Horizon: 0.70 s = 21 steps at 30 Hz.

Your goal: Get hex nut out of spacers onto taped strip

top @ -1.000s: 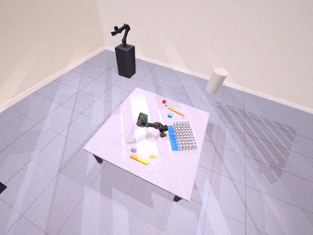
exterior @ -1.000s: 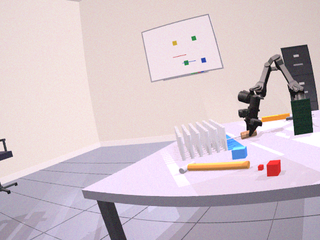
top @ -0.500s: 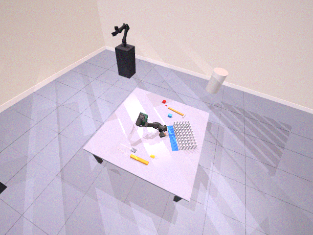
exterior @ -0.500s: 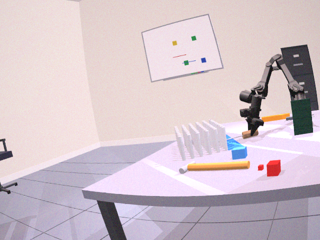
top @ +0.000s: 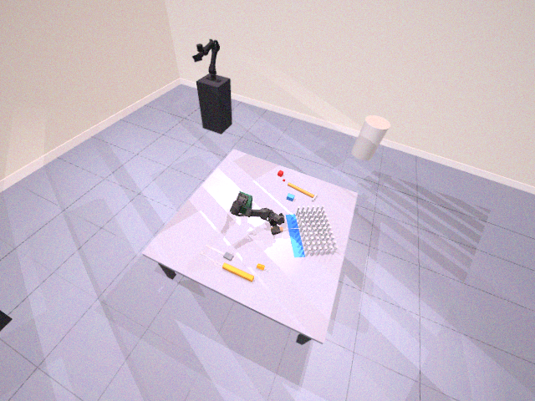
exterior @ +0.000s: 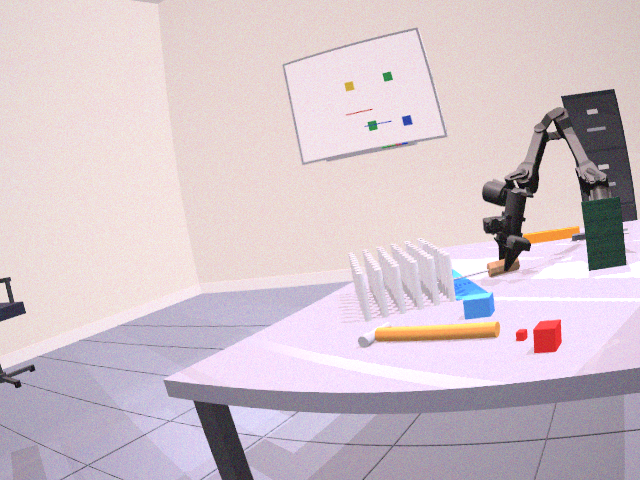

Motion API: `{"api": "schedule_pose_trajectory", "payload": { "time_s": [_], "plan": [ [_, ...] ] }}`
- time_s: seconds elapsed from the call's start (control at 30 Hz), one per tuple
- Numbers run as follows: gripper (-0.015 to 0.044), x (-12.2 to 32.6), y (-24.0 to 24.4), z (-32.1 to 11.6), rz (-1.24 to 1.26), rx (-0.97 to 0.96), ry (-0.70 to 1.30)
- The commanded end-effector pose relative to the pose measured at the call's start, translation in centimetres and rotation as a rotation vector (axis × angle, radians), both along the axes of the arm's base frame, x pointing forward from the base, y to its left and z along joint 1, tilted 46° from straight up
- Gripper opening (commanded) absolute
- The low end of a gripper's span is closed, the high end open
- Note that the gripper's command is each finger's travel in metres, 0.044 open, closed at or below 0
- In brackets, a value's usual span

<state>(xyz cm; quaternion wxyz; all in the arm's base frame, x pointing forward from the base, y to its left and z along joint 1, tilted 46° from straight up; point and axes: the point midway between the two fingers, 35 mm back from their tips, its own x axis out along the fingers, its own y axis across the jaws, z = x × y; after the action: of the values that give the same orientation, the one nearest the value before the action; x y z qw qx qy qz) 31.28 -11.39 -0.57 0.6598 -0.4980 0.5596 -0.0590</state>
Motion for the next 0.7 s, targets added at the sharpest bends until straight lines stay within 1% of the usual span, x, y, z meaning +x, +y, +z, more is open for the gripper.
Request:
{"api": "schedule_pose_trajectory", "payload": {
  "time_s": [0.0, 0.67],
  "plan": [
    [0.0000, -0.2, 0.0, 0.1, 0.005, 0.003, -0.001],
    [0.0000, -1.3, -0.4, 0.5, 0.005, 0.003, 0.000]
  ]
}}
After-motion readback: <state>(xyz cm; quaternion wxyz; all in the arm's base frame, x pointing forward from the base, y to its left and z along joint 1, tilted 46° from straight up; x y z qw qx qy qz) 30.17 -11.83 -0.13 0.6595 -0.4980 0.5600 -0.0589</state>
